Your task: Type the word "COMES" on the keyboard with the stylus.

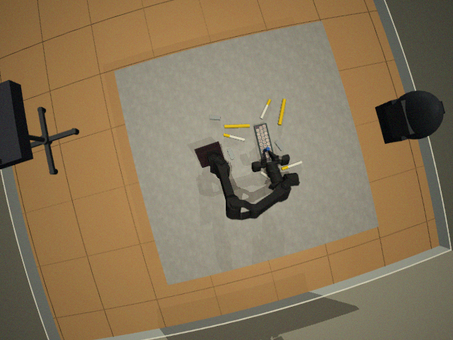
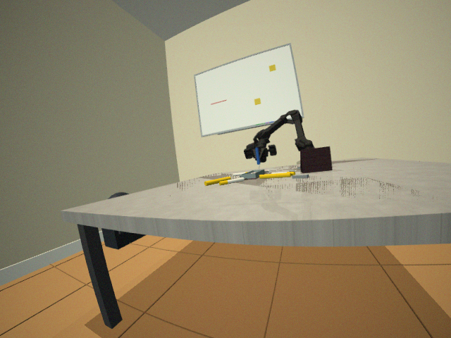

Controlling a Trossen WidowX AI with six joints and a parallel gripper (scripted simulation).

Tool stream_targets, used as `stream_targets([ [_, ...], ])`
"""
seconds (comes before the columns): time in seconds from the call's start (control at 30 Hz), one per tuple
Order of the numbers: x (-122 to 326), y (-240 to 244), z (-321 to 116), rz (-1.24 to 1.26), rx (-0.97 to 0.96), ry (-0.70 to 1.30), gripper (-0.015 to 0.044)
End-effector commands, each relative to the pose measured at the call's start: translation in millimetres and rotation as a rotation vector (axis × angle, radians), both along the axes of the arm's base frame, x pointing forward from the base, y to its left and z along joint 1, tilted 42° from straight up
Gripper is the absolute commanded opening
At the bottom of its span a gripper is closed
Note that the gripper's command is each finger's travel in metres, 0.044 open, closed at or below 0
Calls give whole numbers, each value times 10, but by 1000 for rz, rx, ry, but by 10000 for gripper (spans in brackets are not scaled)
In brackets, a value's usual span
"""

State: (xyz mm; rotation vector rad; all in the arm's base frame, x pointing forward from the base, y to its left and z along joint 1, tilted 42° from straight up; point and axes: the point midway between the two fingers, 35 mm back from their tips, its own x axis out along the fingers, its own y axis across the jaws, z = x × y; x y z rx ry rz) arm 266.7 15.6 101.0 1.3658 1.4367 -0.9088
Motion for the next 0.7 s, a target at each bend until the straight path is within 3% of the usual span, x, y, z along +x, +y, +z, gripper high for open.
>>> stream_targets([
  [0.0, 6, -5, -25, 3, 5, 0, 81],
  [0.67, 20, -76, -104, 3, 5, 0, 81],
])
